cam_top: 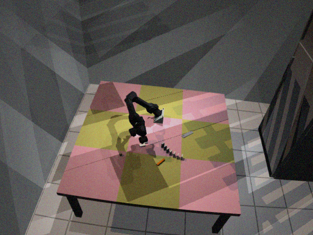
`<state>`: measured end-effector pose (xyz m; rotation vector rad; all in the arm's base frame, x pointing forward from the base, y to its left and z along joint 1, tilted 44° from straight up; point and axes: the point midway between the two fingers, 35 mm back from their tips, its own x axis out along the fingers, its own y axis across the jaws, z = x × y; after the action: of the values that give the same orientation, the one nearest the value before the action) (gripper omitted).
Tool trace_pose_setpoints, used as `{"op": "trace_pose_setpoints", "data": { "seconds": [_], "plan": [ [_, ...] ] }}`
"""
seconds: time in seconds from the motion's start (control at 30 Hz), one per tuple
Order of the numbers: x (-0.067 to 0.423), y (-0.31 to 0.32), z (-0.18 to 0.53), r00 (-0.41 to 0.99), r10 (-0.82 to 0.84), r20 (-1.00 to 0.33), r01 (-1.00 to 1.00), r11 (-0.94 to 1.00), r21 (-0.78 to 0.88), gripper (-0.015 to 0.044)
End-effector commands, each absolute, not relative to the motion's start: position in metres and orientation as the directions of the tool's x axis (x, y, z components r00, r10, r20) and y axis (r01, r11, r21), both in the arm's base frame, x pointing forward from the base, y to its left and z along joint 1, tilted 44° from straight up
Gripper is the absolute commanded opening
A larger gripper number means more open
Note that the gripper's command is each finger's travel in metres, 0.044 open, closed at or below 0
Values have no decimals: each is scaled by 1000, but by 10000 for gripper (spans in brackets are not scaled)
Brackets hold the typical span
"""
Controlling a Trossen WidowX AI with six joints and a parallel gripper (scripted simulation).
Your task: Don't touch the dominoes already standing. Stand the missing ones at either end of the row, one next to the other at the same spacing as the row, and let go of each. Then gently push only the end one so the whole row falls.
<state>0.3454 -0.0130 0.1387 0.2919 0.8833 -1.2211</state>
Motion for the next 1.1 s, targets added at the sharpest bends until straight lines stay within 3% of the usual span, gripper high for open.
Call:
{"op": "trace_pose_setpoints", "data": {
  "seconds": [0.0,0.43,1.07],
  "plan": [
    [345,-15,141,70,-692,-718,929,307,-205,440],
    [350,-60,96,71,-694,-716,930,306,-205,440],
    [350,-71,84,71,-695,-715,930,306,-205,440]
  ]
}}
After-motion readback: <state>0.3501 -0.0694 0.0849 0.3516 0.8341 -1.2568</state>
